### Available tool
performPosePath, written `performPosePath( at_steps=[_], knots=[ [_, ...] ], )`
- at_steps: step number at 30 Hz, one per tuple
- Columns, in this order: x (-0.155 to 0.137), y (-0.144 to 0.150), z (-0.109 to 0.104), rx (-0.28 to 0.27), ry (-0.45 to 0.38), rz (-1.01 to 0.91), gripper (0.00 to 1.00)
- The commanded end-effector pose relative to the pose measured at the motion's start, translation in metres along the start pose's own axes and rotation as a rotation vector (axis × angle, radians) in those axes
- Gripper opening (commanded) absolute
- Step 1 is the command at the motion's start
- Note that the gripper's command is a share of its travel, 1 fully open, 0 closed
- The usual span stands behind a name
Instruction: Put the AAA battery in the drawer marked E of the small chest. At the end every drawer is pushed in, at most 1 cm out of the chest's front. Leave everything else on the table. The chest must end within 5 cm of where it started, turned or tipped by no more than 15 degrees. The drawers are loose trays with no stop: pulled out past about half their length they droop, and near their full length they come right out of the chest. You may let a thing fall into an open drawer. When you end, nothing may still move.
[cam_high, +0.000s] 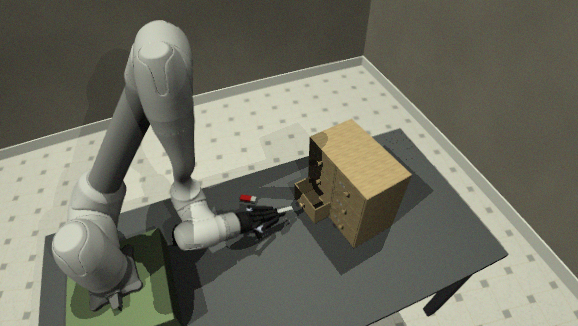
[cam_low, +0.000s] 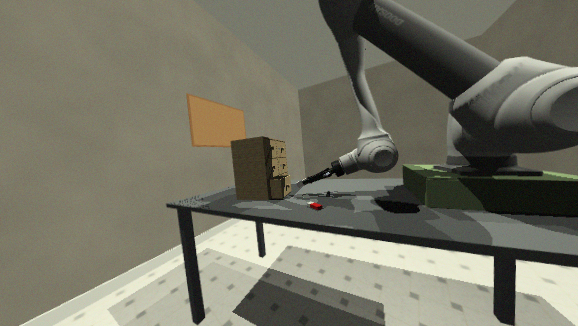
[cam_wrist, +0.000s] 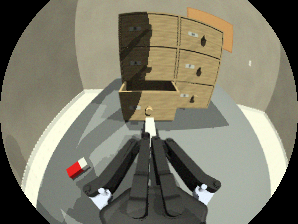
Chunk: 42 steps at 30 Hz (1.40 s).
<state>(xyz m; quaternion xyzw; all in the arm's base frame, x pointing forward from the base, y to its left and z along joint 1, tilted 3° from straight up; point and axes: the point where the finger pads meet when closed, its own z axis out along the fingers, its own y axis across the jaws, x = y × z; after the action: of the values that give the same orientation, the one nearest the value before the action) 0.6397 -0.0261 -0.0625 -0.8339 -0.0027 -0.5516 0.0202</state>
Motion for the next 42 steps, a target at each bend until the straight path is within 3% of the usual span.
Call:
performPosePath(
  at_steps=[1, 42],
  knots=[
    [-0.0014, -0.0001, 0.0021, 0.000, 0.000, 0.000, 0.00],
    [0.0000, -0.0001, 0.0059, 0.000, 0.000, 0.000, 0.00]
  ],
)
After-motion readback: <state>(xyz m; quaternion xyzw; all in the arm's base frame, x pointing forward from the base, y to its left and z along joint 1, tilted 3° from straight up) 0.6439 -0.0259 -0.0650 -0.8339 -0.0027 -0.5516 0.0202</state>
